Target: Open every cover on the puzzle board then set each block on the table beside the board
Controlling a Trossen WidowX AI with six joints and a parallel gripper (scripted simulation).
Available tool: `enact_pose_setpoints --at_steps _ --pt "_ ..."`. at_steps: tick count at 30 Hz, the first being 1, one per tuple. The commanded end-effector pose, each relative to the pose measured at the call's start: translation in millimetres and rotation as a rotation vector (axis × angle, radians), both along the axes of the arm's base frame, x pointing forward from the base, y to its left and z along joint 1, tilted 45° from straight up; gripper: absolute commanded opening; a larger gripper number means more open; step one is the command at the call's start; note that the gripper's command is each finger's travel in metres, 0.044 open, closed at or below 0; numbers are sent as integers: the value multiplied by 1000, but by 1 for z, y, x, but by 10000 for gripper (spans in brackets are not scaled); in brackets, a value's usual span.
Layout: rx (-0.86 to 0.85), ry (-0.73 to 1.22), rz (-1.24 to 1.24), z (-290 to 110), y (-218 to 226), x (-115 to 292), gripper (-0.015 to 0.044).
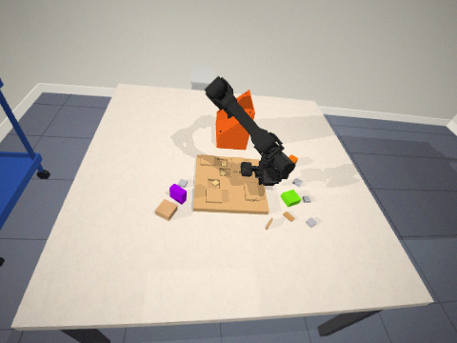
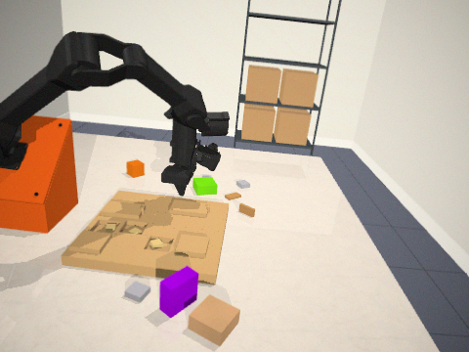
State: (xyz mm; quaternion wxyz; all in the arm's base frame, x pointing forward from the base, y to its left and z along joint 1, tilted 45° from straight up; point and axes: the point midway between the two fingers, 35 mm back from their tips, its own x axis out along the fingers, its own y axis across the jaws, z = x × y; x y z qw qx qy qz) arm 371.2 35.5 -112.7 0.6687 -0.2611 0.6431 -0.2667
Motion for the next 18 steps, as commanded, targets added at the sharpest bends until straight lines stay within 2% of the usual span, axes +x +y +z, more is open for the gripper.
enact_pose_setpoints --at_steps 1,18 --pt "-4 4 6 -3 -3 -1 0" --pt "-6 4 6 -11 -13 -2 0"
